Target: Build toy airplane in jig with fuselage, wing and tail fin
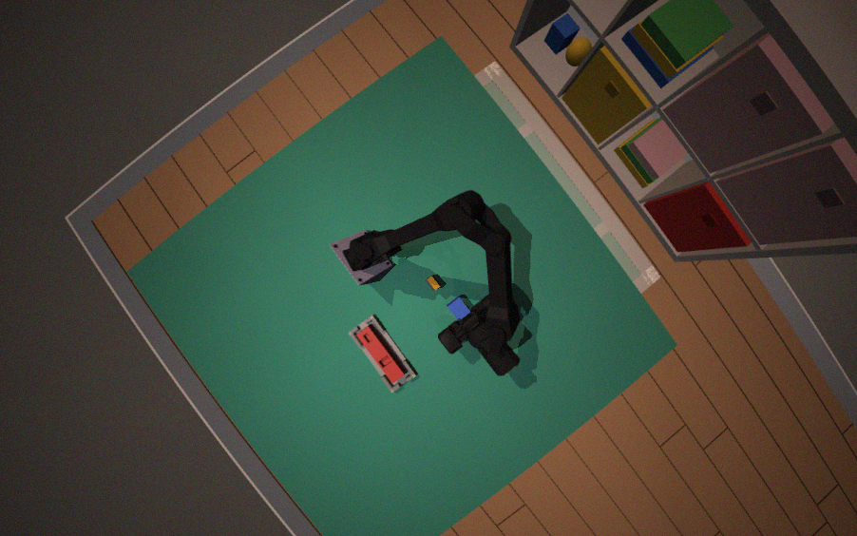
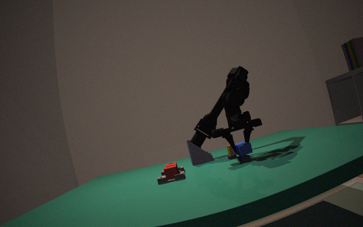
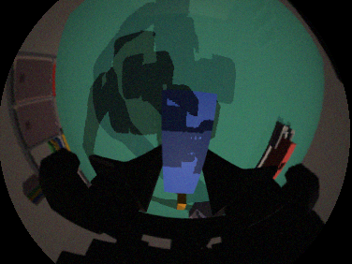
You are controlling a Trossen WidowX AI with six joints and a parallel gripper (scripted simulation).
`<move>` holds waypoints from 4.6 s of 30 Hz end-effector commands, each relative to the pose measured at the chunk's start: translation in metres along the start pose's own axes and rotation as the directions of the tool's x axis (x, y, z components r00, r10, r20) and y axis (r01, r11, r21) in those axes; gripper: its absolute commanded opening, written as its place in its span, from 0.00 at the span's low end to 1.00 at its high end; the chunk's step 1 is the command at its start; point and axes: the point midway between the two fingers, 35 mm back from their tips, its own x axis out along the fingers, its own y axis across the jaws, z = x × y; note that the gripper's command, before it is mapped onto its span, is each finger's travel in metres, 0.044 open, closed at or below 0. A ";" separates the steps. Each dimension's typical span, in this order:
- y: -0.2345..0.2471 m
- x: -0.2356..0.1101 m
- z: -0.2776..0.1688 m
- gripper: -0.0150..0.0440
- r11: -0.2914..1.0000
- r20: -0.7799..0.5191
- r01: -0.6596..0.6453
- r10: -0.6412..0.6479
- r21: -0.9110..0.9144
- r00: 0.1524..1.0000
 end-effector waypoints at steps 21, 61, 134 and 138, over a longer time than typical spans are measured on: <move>-0.002 -0.076 0.003 0.25 1.000 0.008 0.006 -0.006 0.009 1.000; -0.082 -0.104 0.006 0.25 0.916 0.015 0.028 -0.024 -0.400 1.000; -0.269 -0.067 -0.050 0.59 0.026 0.011 0.011 -0.011 -1.000 1.000; -0.269 -0.067 -0.050 0.59 0.026 0.011 0.011 -0.011 -1.000 1.000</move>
